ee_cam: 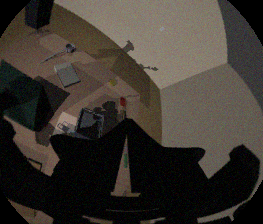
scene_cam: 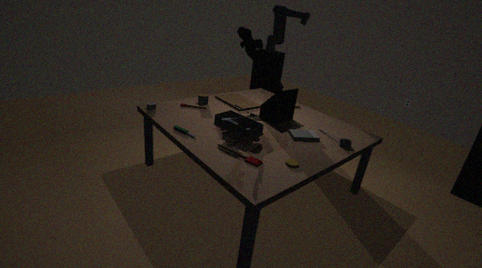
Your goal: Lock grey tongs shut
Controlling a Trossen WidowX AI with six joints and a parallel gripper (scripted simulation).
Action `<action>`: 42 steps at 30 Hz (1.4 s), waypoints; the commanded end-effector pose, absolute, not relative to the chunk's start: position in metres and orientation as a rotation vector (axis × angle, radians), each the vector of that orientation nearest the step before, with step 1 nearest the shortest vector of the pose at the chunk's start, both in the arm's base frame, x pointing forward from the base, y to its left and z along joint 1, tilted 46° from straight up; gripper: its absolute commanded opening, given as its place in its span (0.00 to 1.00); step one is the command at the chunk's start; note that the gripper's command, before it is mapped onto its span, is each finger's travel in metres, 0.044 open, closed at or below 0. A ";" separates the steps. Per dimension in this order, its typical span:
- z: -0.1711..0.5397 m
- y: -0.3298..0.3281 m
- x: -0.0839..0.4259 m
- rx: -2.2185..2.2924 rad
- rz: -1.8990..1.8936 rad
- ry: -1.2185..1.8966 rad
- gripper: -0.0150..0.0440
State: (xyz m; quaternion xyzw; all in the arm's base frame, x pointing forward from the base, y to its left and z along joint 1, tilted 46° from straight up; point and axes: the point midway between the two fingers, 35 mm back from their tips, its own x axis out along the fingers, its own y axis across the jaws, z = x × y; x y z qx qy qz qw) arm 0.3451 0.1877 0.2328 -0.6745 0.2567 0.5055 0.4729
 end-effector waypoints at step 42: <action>0.062 -0.071 0.418 -2.394 2.266 1.274 0.00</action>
